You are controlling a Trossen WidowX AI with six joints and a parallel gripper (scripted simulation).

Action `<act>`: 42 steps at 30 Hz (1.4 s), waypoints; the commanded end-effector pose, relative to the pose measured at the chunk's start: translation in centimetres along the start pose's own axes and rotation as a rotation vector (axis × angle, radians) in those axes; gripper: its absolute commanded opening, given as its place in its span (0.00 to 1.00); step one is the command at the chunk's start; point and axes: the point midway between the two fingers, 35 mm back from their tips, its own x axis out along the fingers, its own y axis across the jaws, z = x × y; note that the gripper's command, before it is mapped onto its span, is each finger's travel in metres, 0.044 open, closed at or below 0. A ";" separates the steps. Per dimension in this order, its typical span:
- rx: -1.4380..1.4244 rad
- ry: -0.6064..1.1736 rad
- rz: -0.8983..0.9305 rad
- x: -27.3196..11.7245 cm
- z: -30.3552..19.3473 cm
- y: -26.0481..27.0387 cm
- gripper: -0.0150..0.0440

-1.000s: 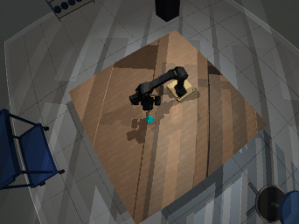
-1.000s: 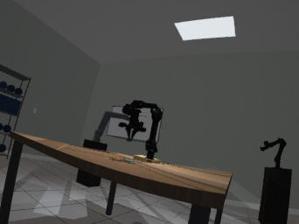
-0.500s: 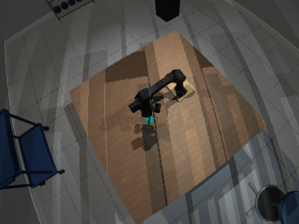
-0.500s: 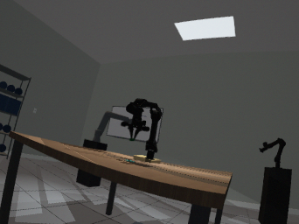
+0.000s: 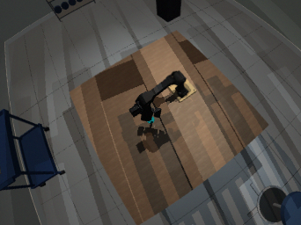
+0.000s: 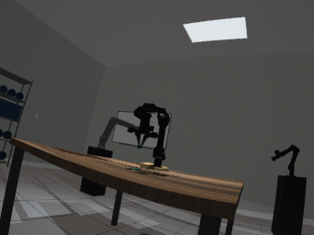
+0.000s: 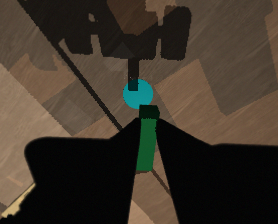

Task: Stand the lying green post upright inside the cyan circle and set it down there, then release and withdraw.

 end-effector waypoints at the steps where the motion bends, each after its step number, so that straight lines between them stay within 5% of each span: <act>1: 0.023 -0.025 0.004 0.5 0.3 -0.2 0.29; 42: 0.167 -0.314 -0.018 3.2 2.7 -3.3 0.29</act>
